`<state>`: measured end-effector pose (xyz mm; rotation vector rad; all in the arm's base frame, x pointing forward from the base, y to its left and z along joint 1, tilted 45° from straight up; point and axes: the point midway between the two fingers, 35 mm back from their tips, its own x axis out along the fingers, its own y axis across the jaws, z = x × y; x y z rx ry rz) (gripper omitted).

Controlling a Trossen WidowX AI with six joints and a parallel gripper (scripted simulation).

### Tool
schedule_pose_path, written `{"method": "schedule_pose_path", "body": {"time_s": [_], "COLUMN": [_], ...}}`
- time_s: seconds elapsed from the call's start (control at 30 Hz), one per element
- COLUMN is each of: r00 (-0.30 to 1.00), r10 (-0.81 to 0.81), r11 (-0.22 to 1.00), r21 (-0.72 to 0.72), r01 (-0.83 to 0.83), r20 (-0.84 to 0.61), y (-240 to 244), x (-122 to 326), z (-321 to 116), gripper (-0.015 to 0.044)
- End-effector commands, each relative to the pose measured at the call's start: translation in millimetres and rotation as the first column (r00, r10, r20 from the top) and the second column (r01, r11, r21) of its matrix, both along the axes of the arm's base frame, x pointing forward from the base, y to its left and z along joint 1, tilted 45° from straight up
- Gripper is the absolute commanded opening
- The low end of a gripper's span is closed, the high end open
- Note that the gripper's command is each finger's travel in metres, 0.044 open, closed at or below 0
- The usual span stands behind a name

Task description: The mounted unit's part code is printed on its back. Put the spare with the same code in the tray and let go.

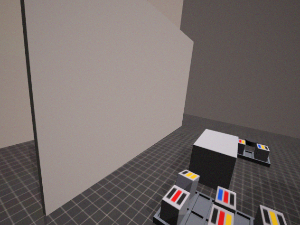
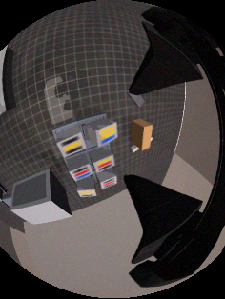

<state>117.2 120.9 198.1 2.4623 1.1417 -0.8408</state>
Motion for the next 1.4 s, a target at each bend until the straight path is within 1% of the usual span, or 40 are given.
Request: {"method": "schedule_pose_path", "body": {"time_s": [0.0,0.03,0.2,0.23,0.33,0.47,0.53,0.7,0.83,0.9,1.17,1.37], "r00": [1.000,1.000,1.000,1.000,0.987,0.936,0.902,0.752,0.586,0.507,0.290,0.078], "r10": [0.000,0.000,0.006,0.026,0.152,0.348,0.430,0.660,0.809,0.860,0.957,0.996], "r11": [1.000,1.000,1.000,0.999,0.969,0.867,0.815,0.612,0.437,0.369,0.214,0.092], "r21": [0.000,0.000,-0.010,-0.041,-0.207,-0.398,-0.451,-0.575,-0.622,-0.628,-0.645,-0.701], "r01": [0.000,0.000,-0.006,-0.026,-0.137,-0.300,-0.363,-0.543,-0.650,-0.685,-0.734,-0.708], "r20": [0.000,0.000,0.004,0.015,0.054,0.054,0.050,-0.008,-0.044,-0.049,-0.012,0.053], "y": [0,0,0,0,-1,-4,-6,-20,-38,-49,-88,-125], "x": [0,0,1,3,18,44,62,101,135,151,189,216], "z": [0,0,0,1,6,10,4,2,-5,-11,-33,-54], "gripper": [0.0426,0.0440,0.0440,0.0440,0.0440,0.0440,0.0440,0.0440,0.0440,0.0440,0.0440,0.0440]}}
